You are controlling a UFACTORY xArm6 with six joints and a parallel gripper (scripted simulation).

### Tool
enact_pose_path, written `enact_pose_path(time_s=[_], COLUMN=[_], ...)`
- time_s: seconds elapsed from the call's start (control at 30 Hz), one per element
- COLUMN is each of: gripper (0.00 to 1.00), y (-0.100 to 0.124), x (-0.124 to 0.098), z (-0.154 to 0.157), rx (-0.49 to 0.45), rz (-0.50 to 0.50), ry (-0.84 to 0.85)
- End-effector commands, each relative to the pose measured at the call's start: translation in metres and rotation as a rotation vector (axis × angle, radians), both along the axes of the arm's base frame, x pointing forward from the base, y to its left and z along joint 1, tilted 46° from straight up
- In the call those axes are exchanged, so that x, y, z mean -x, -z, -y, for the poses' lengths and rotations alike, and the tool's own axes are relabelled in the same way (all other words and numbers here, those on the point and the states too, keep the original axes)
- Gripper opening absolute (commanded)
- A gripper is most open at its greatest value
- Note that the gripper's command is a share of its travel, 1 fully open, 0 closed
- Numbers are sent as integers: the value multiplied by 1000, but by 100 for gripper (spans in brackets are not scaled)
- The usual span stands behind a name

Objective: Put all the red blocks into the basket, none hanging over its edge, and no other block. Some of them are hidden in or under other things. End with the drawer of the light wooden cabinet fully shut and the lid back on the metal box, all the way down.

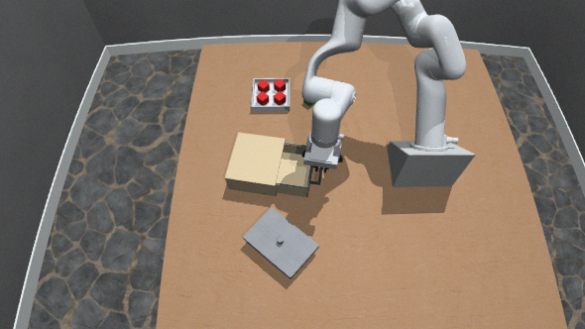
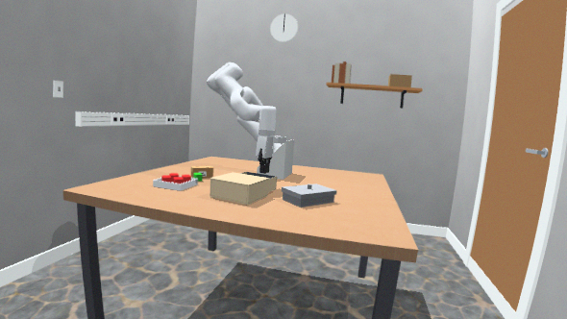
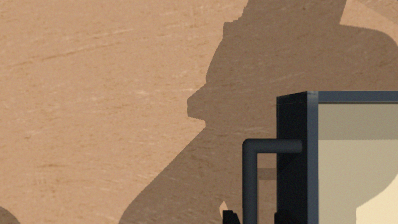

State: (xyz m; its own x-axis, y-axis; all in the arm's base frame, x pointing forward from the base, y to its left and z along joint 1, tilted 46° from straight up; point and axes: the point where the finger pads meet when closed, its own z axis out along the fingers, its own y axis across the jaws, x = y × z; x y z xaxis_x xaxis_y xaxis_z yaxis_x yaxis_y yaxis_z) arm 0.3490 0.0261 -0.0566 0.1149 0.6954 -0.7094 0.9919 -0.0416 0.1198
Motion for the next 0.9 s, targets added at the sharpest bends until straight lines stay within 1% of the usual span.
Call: enact_pose_path(time_s=[0.0,0.87], gripper=[24,24], y=[0,8], x=[-1,-2], z=[-1,7], rx=[-2,-2], rz=[3,3], ry=[-1,-1])
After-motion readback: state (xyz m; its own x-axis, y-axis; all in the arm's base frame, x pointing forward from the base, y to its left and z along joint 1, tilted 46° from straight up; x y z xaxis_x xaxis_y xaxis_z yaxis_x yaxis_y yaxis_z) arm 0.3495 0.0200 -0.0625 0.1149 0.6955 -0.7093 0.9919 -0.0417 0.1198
